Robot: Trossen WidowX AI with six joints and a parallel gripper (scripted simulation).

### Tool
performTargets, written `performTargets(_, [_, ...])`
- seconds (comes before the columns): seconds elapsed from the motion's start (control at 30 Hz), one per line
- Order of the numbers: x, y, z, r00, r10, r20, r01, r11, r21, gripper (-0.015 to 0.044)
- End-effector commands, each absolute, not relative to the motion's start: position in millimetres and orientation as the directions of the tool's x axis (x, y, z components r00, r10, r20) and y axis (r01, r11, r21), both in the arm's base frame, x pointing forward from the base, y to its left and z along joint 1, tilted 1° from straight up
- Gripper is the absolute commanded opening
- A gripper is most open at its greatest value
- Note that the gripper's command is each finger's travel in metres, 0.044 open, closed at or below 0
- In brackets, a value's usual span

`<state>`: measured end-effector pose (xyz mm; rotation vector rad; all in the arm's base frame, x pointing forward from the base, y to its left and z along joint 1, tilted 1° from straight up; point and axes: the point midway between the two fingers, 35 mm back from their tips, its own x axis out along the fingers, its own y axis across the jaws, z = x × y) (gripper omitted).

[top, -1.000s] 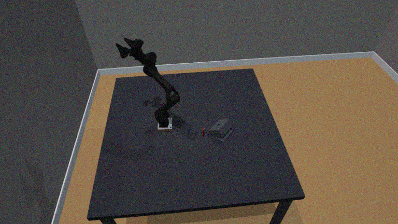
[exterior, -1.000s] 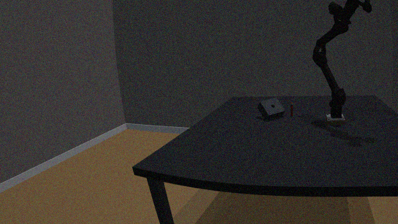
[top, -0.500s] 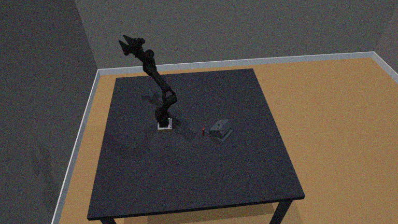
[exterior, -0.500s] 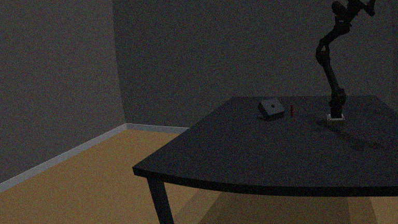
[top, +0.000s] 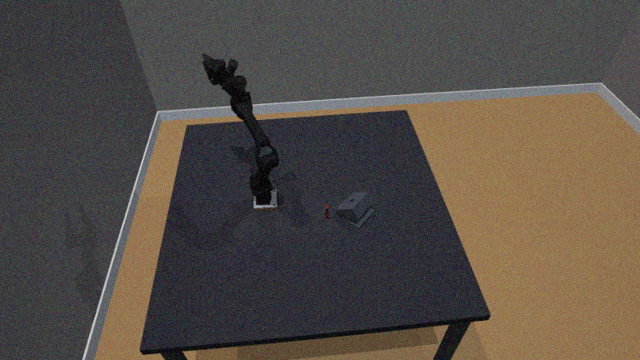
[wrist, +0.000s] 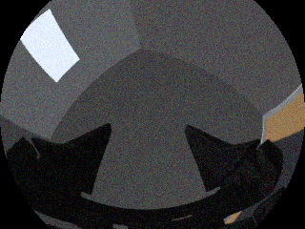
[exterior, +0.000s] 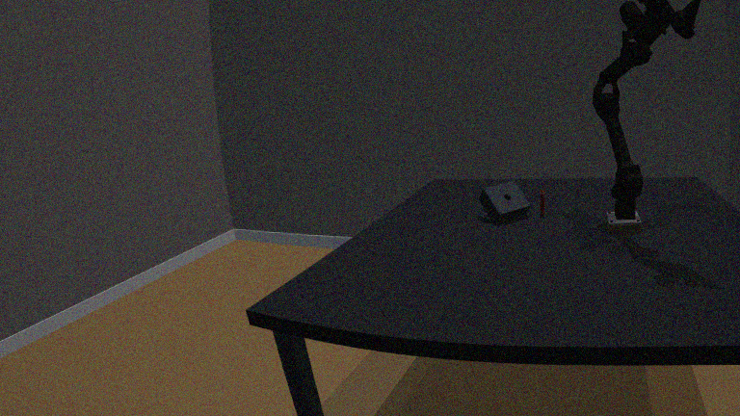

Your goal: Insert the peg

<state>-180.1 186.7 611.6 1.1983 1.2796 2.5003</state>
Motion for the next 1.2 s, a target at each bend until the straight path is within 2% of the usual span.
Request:
performTargets(0.0, [-177, 211, 600, -0.675, 0.471, 0.568, 0.162, -0.657, 0.737, 0.0440])
performTargets(0.57, [-136, 284, 562, -0.559, 0.710, 0.429, -0.203, -0.618, 0.759, 0.0440])
performTargets(0.83, [-107, 296, 556, -0.487, 0.770, 0.412, -0.298, -0.590, 0.751, 0.0440])
performTargets(1.17, [-72, 326, 533, -0.384, 0.864, 0.327, -0.466, -0.487, 0.739, 0.0440])
